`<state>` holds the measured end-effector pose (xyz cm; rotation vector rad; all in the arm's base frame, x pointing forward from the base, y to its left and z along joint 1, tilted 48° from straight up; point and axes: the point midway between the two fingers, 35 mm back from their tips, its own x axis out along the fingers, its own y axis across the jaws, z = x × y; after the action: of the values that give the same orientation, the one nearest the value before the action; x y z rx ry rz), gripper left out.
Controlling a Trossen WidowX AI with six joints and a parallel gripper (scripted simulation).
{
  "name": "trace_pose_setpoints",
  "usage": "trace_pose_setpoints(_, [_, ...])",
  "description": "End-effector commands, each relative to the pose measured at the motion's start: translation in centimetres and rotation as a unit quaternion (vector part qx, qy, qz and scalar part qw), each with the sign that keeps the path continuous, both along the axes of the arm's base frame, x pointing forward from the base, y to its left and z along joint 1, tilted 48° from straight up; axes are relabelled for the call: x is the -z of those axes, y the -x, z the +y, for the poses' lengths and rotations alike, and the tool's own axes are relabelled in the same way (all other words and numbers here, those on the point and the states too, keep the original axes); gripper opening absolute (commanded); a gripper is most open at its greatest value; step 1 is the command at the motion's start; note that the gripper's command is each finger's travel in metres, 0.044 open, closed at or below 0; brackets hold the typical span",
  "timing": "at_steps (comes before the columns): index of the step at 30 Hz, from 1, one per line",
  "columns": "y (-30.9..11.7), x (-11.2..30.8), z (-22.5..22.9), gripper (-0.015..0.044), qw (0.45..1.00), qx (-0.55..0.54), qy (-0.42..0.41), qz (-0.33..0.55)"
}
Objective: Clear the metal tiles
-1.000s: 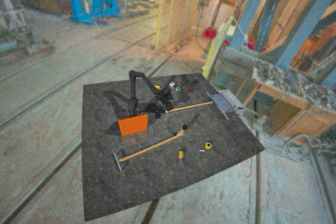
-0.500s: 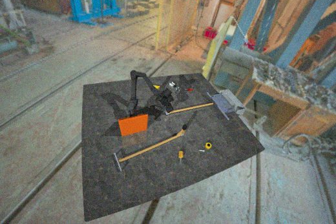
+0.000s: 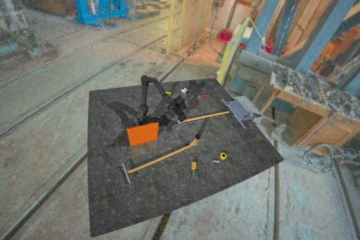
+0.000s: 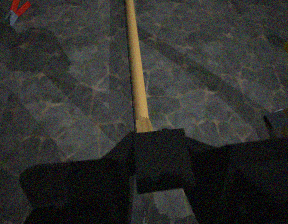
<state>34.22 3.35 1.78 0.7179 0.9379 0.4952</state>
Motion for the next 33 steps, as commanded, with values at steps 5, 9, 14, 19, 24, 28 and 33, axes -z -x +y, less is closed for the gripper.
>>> trace_pose_setpoints(5, [-1.6,-0.1,-0.1,0.0,1.0,0.004,0.002,-0.004])
trace_pose_setpoints(9, [-2.3,0.0,-0.1,0.0,1.0,0.004,0.002,-0.004])
trace_pose_setpoints(14, [-3.1,0.0,0.0,0.0,1.0,0.004,0.002,-0.005])
trace_pose_setpoints(19, [-3.9,0.1,0.1,0.0,1.0,0.005,0.001,-0.005])
trace_pose_setpoints(24, [-4.7,0.1,0.2,0.0,1.0,0.006,0.001,-0.005])
trace_pose_setpoints(28, [-5.3,0.1,0.4,0.0,1.0,0.006,0.001,-0.005])
trace_pose_setpoints(33, [-5.9,0.0,0.6,0.0,1.0,0.006,0.001,-0.006])
